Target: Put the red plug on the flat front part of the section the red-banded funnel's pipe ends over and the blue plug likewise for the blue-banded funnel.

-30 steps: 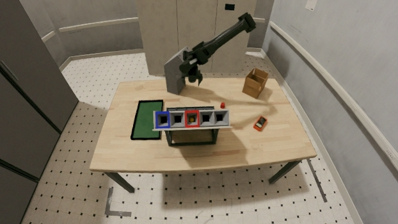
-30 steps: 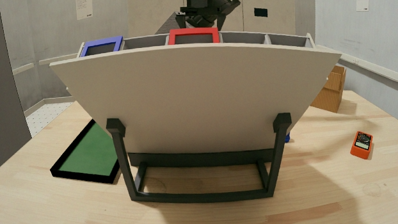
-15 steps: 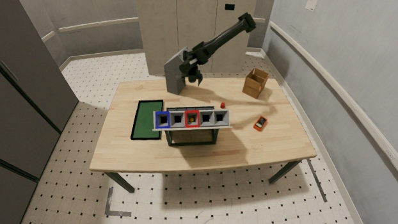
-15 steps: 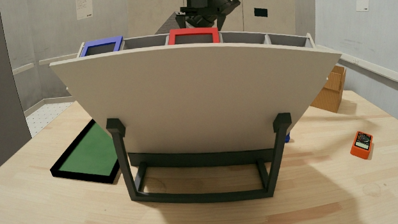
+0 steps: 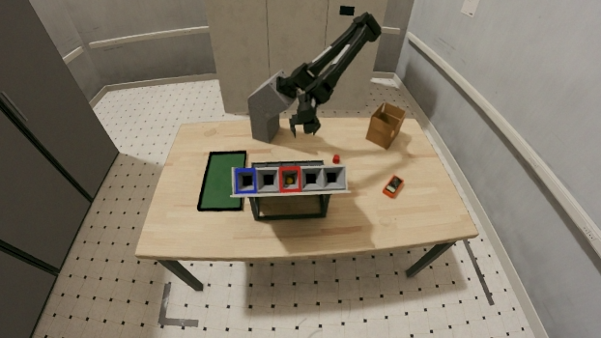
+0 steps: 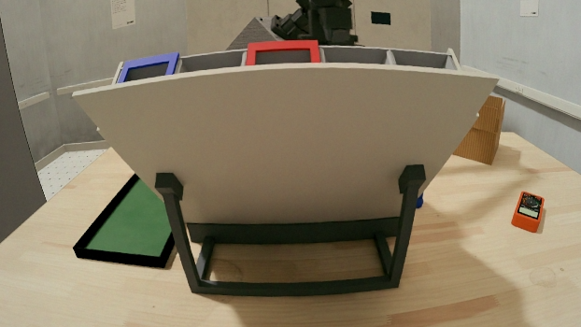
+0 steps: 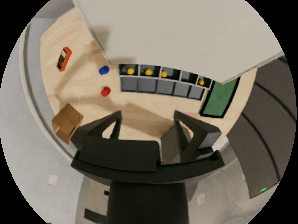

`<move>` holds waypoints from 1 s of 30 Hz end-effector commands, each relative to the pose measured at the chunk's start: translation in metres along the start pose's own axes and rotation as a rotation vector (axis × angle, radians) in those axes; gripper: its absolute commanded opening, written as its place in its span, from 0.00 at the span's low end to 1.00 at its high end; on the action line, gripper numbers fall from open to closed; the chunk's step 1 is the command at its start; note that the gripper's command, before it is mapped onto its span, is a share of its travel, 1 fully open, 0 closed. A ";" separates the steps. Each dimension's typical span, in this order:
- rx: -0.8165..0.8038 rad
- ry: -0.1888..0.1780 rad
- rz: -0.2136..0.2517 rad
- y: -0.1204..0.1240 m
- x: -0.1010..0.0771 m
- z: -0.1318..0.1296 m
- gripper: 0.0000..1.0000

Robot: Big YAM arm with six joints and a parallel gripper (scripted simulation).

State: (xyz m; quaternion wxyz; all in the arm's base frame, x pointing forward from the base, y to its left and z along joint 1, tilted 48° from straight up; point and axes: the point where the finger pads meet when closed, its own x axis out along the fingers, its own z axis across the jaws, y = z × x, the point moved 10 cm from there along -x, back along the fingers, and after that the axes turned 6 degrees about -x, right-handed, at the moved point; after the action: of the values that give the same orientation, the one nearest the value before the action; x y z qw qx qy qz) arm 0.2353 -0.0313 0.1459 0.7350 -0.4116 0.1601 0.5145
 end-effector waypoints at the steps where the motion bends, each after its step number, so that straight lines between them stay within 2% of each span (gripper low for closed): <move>1: 0.113 0.040 -0.042 -0.004 0.024 0.026 0.87; 4: 0.113 0.040 -0.042 -0.005 0.044 0.049 0.87; 23: 0.090 0.023 -0.015 -0.009 0.055 0.061 0.87; 30: 0.083 0.025 -0.014 0.007 0.084 0.121 0.87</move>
State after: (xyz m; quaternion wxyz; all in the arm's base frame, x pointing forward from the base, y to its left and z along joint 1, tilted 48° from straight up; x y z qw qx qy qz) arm 0.2460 0.0888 0.1544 0.7355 -0.4101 0.1880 0.5055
